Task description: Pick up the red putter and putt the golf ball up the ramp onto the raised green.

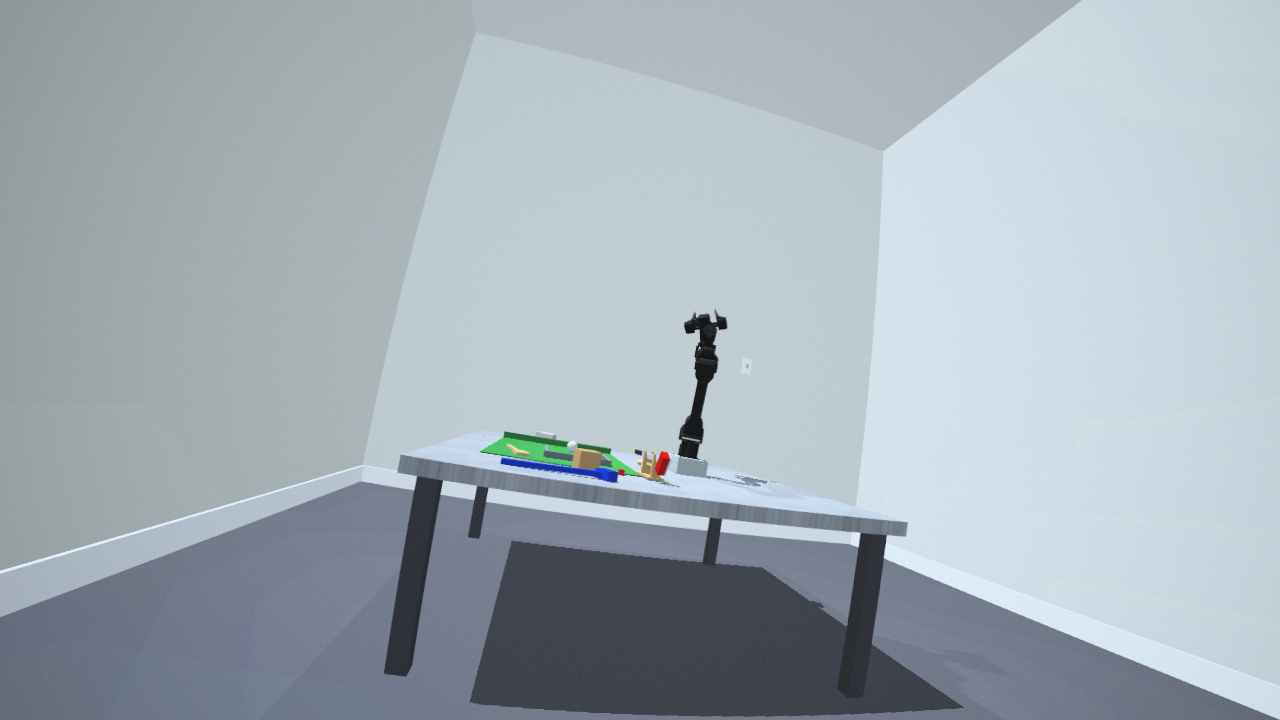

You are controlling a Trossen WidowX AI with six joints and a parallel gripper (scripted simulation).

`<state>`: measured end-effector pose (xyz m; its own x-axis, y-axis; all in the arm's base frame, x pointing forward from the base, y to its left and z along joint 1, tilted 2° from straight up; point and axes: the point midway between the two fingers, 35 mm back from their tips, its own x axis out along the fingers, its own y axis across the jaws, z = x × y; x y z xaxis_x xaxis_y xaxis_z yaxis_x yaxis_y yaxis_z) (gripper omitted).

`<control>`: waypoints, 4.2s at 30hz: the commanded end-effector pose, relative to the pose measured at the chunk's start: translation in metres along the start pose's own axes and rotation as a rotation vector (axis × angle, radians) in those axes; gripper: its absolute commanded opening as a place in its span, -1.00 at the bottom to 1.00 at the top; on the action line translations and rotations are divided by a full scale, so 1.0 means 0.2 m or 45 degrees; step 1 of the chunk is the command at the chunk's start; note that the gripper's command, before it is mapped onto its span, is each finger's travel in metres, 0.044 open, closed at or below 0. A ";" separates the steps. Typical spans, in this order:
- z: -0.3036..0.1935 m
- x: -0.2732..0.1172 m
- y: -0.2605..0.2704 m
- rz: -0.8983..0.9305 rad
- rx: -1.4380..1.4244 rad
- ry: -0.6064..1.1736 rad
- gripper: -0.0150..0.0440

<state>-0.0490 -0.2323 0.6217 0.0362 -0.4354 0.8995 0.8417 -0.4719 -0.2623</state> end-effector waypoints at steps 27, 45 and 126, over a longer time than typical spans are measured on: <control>0.24 -0.74 1.87 1.394 0.583 0.417 1.00; 1.14 -1.96 2.13 2.545 0.579 0.086 1.00; 1.33 -3.63 1.06 3.735 -0.309 -1.169 -0.33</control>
<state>0.2464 0.1865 0.0058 -0.0212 0.2795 -0.9599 -0.9989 -0.0462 0.0086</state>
